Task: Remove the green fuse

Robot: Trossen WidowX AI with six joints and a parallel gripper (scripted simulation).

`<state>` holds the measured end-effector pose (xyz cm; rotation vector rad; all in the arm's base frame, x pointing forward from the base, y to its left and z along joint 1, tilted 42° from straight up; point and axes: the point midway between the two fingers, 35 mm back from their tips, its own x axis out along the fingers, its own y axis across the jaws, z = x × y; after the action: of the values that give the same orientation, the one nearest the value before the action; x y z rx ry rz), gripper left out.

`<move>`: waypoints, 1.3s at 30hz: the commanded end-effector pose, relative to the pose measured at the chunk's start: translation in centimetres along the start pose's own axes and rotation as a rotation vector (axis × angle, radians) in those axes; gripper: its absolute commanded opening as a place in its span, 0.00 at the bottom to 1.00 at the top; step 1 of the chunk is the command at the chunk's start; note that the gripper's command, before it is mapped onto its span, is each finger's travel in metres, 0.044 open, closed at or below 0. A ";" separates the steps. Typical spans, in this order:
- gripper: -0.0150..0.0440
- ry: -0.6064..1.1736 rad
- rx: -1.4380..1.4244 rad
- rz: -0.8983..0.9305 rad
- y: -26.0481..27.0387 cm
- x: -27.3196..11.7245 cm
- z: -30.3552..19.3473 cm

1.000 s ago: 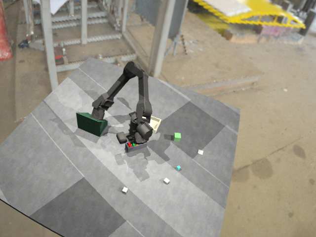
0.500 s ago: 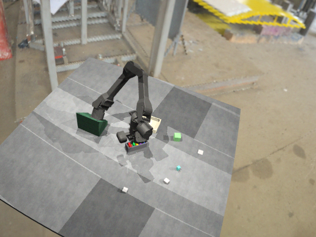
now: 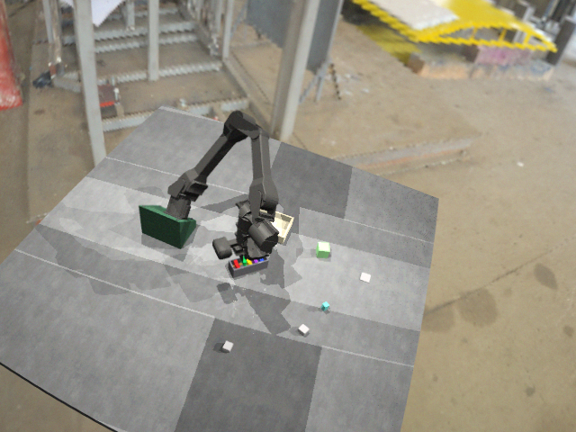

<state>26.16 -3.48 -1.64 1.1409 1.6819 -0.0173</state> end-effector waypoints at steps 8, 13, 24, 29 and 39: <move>0.25 -0.003 -0.006 -0.004 0.0 -0.6 0.0; 0.25 -0.003 -0.006 -0.004 0.0 -0.9 0.0; 0.25 -0.002 -0.005 -0.004 0.0 -1.4 0.0; 0.25 -0.002 -0.004 -0.003 0.0 -1.7 0.0; 0.25 -0.002 -0.004 -0.003 0.0 -2.6 0.0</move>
<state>26.04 -4.82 -0.08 1.1455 1.6854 -0.0179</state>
